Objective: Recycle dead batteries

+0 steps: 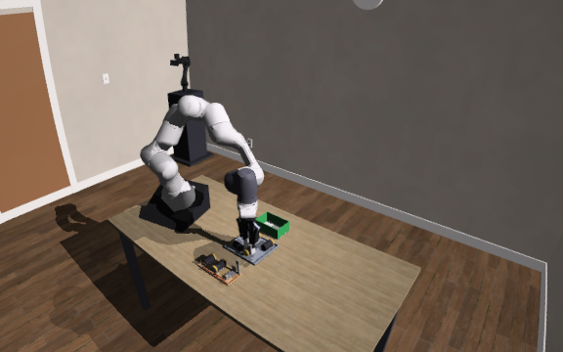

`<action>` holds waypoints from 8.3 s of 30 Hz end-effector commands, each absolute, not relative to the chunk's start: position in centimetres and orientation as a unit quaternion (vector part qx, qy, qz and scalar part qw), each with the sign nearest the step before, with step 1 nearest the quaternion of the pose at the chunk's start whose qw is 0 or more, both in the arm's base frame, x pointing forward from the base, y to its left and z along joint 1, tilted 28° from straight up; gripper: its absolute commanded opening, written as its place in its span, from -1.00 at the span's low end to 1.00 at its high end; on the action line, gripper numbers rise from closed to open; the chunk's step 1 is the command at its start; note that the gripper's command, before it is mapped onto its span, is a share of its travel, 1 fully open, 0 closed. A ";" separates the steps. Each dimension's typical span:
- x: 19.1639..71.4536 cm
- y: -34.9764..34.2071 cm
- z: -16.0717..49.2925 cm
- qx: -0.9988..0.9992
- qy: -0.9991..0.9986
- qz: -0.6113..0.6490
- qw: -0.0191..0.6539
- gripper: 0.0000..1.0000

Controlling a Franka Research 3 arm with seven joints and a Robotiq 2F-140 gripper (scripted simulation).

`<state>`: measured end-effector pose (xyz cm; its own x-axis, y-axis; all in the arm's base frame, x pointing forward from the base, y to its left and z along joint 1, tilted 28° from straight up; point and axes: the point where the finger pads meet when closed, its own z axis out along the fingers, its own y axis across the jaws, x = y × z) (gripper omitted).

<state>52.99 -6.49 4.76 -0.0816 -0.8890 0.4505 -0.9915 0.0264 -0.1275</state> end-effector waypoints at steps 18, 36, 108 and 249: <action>52.3 -4.3 8.8 0.665 -0.707 0.204 0.125 -0.68; 51.8 -1.7 13.7 0.669 -0.704 0.203 0.126 -0.68; 51.8 -1.7 13.7 0.743 0.625 -0.114 0.210 -0.68; 54.5 -19.9 16.3 0.705 0.668 -0.126 0.203 -0.68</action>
